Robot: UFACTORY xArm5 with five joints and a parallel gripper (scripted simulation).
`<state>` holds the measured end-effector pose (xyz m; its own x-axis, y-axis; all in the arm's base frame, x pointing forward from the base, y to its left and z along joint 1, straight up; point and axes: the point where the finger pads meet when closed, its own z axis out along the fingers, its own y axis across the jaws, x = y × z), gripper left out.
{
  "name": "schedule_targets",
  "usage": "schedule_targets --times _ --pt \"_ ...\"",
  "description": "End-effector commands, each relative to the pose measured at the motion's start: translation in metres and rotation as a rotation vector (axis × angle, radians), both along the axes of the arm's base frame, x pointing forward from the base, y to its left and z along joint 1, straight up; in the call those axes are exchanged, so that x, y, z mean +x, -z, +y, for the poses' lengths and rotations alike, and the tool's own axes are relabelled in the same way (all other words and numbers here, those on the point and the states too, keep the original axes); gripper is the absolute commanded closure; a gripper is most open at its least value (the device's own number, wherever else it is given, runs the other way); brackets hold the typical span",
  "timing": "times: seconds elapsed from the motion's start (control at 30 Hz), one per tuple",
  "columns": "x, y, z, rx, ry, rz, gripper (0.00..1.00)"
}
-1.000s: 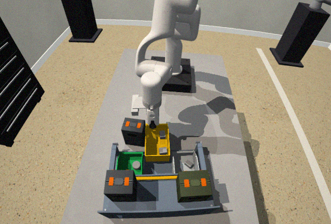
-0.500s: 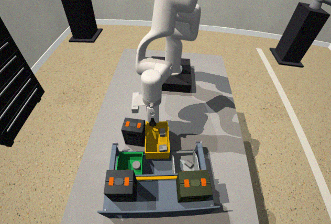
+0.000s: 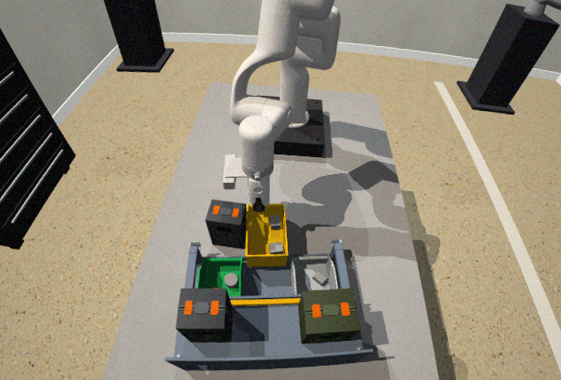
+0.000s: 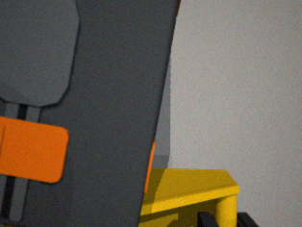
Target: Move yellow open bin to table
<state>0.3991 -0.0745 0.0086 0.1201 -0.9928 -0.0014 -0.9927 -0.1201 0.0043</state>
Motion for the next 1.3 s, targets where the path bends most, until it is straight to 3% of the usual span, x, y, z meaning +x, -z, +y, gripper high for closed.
schedule_targets --times 0.0,1.27 --pt "-0.001 -0.001 0.000 -0.006 0.000 -0.002 1.00" --pt "-0.011 0.007 -0.002 -0.006 0.000 -0.002 1.00"
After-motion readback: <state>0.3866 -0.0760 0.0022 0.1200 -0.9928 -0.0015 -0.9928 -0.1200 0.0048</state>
